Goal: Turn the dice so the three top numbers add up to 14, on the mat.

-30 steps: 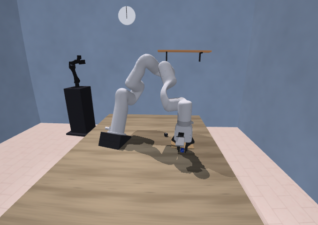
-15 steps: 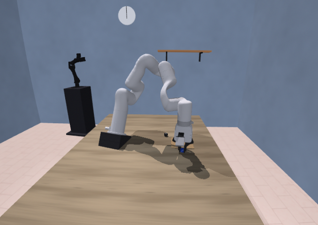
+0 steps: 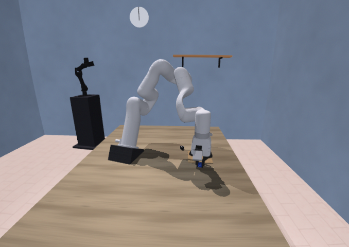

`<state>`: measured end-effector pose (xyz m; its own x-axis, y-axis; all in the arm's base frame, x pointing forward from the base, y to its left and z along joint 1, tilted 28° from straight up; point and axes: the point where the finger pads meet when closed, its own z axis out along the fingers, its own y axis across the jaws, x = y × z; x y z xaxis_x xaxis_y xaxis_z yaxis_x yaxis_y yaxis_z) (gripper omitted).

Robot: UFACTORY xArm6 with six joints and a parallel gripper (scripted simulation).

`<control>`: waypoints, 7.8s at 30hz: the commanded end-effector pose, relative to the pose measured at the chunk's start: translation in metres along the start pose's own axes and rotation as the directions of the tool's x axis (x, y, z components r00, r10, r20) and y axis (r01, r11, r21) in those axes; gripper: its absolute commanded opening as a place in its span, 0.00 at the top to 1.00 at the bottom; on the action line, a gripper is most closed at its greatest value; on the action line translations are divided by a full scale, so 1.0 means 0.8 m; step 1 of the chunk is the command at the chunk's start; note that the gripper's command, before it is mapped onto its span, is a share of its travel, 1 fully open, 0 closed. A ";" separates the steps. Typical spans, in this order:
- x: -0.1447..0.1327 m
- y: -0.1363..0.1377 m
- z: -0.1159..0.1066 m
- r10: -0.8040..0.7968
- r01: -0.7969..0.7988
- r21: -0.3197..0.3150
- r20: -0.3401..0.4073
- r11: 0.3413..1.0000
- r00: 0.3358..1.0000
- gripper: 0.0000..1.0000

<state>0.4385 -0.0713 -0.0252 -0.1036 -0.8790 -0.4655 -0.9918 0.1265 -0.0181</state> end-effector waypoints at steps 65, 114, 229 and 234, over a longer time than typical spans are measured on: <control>-0.118 0.081 -0.132 -0.170 0.170 0.003 -0.002 0.985 0.985 0.85; -0.118 0.080 -0.012 -0.170 0.170 0.003 -0.002 0.985 0.985 0.85; -0.118 0.080 -0.006 -0.170 0.170 0.003 -0.002 0.985 0.985 0.64; -0.118 0.080 -0.010 -0.170 0.170 0.003 -0.002 0.985 0.985 0.64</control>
<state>0.3830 0.0176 0.0213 0.0657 -0.8880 -0.4551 -0.9950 -0.0240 -0.0967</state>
